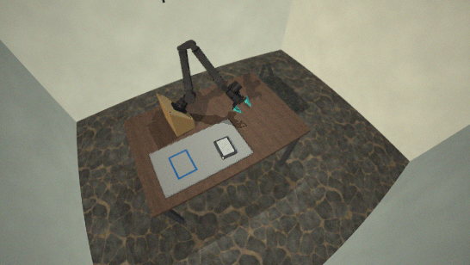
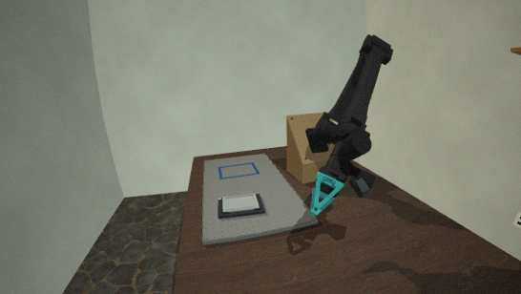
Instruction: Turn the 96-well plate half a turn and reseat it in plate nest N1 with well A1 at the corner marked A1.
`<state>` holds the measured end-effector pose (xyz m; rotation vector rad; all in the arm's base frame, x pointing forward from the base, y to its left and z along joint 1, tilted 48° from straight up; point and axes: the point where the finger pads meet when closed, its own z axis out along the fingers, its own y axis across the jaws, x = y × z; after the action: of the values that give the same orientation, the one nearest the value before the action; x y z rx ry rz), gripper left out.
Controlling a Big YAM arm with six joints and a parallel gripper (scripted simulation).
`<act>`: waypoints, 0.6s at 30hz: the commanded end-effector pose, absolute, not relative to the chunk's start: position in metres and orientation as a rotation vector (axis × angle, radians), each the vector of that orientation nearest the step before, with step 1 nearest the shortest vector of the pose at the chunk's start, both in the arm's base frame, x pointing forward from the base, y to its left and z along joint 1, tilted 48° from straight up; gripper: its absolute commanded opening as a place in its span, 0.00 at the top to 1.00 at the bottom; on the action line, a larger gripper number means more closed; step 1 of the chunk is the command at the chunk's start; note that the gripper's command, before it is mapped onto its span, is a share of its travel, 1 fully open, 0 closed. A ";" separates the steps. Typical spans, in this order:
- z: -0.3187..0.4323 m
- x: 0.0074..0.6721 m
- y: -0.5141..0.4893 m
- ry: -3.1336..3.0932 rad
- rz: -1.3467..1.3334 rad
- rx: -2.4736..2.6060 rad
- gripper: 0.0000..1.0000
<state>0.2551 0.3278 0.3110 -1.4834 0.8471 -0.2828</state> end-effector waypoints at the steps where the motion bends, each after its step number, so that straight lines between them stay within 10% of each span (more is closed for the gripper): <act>1: 0.337 0.267 0.322 0.935 -0.245 -1.422 0.00; 18: 0.299 0.325 0.282 1.341 -0.190 -1.405 0.00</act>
<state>0.3118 0.2869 0.2819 -1.4689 1.2650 -0.2145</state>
